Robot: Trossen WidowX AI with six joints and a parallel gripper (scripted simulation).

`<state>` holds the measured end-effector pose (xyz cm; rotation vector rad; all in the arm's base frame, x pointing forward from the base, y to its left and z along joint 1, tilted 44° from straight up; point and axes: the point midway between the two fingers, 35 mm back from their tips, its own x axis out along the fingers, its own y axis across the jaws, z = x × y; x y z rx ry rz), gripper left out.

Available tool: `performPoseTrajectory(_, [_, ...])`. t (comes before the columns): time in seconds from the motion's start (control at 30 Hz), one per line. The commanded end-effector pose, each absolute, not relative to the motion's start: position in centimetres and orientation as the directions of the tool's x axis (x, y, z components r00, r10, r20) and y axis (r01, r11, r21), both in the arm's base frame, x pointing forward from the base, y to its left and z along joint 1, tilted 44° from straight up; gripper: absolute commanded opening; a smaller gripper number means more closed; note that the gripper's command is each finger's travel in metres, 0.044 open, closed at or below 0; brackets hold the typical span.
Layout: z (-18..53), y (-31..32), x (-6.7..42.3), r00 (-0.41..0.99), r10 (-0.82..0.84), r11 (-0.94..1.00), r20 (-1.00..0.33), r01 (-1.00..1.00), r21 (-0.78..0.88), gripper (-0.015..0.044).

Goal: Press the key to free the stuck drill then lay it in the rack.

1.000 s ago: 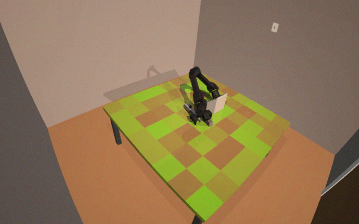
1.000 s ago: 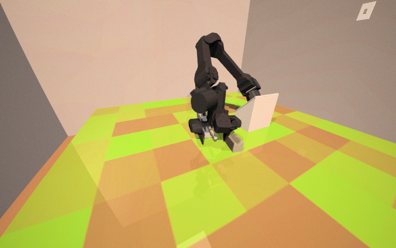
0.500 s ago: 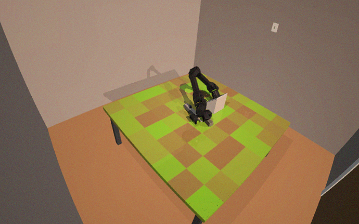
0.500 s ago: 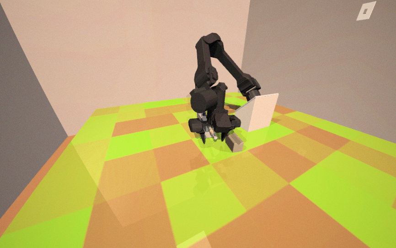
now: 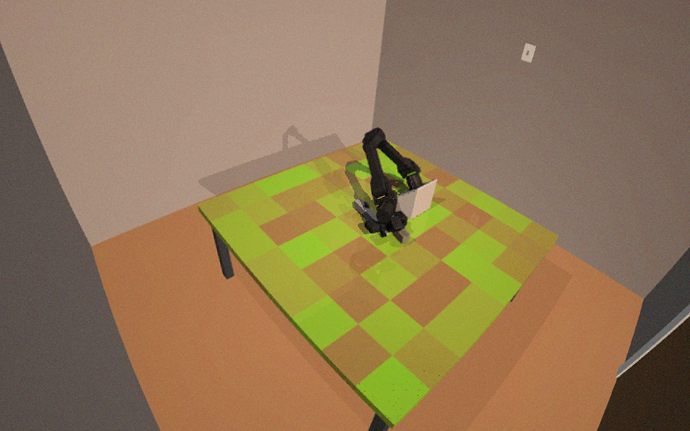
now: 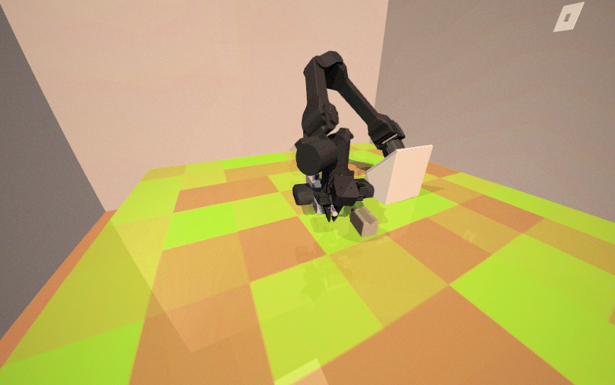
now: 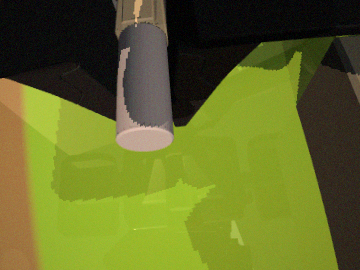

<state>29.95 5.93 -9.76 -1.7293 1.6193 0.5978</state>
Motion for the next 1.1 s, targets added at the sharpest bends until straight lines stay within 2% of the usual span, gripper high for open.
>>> performPoseTrajectory(0.0, [-9.77, 5.95, 29.95, 0.119, -0.671, 0.010, -0.732, -0.986, -0.169, 0.0000])
performPoseTrajectory(1.07, [-9.52, 6.15, 29.77, 0.119, -0.673, 0.008, -0.730, -0.986, -0.169, 0.0000])
